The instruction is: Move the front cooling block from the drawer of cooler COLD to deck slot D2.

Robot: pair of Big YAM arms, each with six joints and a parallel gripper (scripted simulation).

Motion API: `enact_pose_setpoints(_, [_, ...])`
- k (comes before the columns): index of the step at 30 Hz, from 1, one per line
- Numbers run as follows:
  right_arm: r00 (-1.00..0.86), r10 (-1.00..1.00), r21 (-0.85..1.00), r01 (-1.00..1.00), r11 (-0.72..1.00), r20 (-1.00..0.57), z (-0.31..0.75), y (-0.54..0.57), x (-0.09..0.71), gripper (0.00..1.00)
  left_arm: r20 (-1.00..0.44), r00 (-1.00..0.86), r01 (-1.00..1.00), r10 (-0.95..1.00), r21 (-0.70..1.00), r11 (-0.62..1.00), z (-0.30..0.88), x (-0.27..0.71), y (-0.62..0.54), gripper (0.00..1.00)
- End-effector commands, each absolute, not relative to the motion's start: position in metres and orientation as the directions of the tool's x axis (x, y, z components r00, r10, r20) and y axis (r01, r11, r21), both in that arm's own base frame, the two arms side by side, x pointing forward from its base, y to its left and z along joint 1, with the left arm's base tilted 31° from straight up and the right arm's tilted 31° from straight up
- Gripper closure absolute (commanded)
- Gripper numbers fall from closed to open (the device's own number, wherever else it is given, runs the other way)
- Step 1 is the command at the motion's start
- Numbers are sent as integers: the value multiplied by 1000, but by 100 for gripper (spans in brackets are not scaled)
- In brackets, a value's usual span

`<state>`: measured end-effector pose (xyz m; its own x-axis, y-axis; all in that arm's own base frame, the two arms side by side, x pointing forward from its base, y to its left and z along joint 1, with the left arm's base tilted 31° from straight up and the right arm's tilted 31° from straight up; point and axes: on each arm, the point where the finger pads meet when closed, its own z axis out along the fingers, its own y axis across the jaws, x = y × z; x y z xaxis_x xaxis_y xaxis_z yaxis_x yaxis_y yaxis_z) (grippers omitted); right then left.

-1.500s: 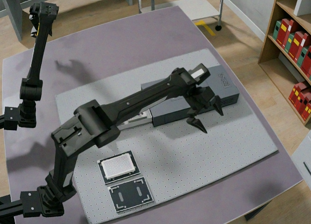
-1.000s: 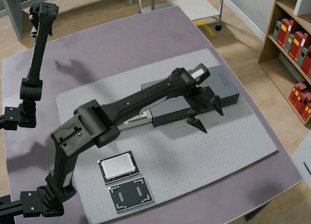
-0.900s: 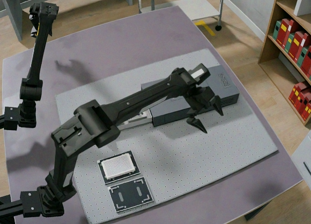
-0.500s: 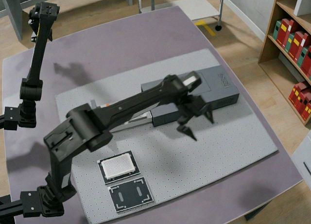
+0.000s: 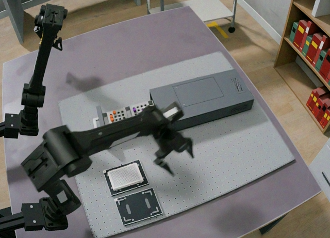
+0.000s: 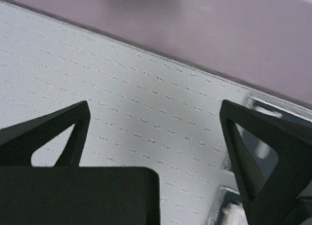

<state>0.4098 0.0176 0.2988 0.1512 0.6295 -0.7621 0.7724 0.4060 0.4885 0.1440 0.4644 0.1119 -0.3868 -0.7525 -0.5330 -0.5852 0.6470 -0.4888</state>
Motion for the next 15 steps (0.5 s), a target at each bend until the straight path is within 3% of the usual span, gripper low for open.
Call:
enact_pose_setpoints(1, [151, 673, 527, 749, 400, -725, 251, 10, 363, 0, -664, -480, -459, -574, -368, 809, 139, 164, 426, 0])
enact_pose_setpoints(15, [66, 708, 479, 779, 403, -703, 152, -12, 293, 0, -764, -558, -212, -325, -248, 945, 151, 199, 325, 0])
